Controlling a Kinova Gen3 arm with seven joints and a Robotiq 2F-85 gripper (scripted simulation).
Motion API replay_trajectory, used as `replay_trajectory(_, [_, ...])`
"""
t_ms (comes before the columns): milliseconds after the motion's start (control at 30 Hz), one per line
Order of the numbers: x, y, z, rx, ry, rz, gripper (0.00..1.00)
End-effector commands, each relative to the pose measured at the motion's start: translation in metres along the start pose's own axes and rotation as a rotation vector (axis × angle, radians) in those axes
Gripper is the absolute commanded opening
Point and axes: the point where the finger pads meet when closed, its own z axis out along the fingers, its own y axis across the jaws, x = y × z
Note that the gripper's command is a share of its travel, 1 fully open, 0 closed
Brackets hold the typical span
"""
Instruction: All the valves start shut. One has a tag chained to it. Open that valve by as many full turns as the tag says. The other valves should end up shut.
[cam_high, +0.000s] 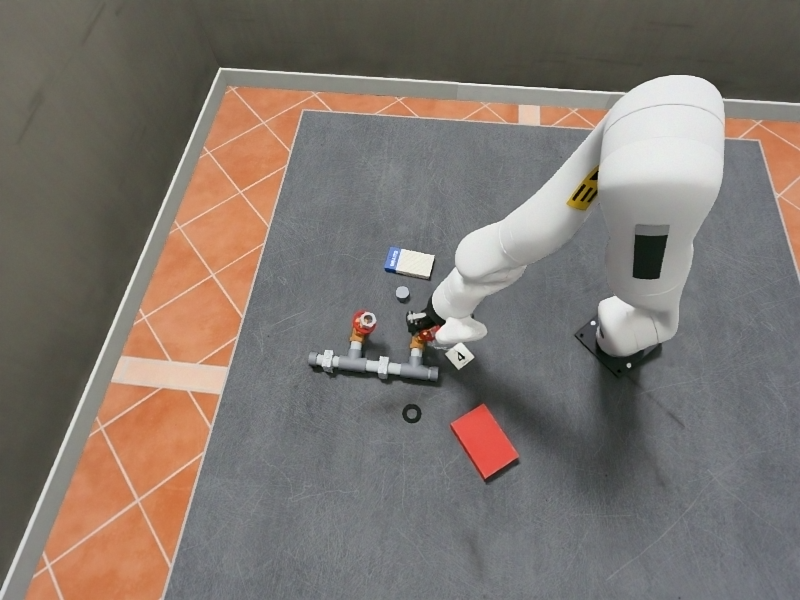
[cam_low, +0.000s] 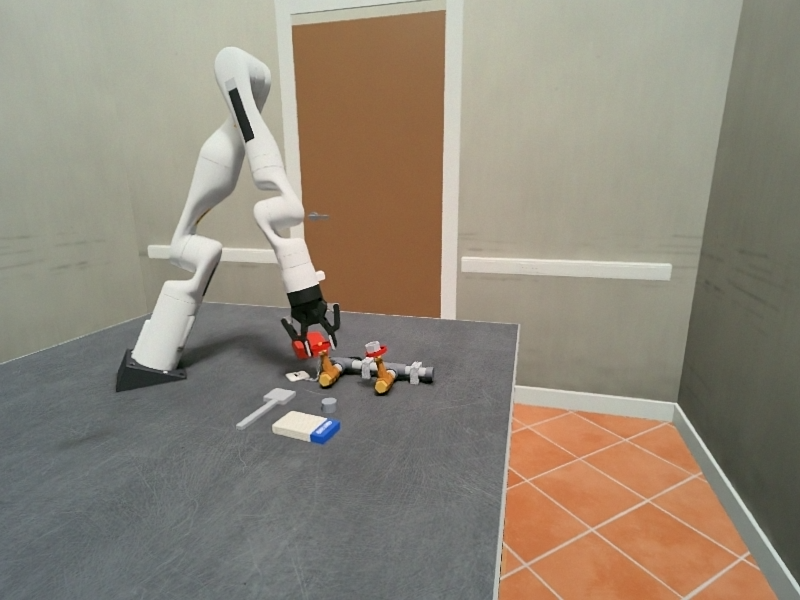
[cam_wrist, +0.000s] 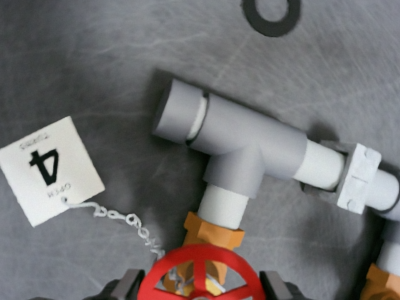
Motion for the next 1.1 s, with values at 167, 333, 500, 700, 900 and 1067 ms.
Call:
replay_trajectory(167, [-0.0002, 0.0002, 0.0000, -0.003, -0.001, -0.171, 0.55])
replay_trajectory(333, [-0.0002, 0.0002, 0.0000, -0.003, -0.001, -0.310, 0.55])
replay_trajectory(500, [-0.0002, 0.0002, 0.0000, -0.003, -0.001, -0.402, 0.55])
replay_trajectory(700, [-0.0002, 0.0002, 0.0000, -0.003, -0.002, -0.601, 0.55])
replay_trajectory(900, [-0.0002, 0.0002, 0.0000, -0.003, -0.002, -0.817, 0.55])
replay_trajectory(1067, [-0.0002, 0.0002, 0.0000, -0.003, -0.002, -0.930, 0.55])
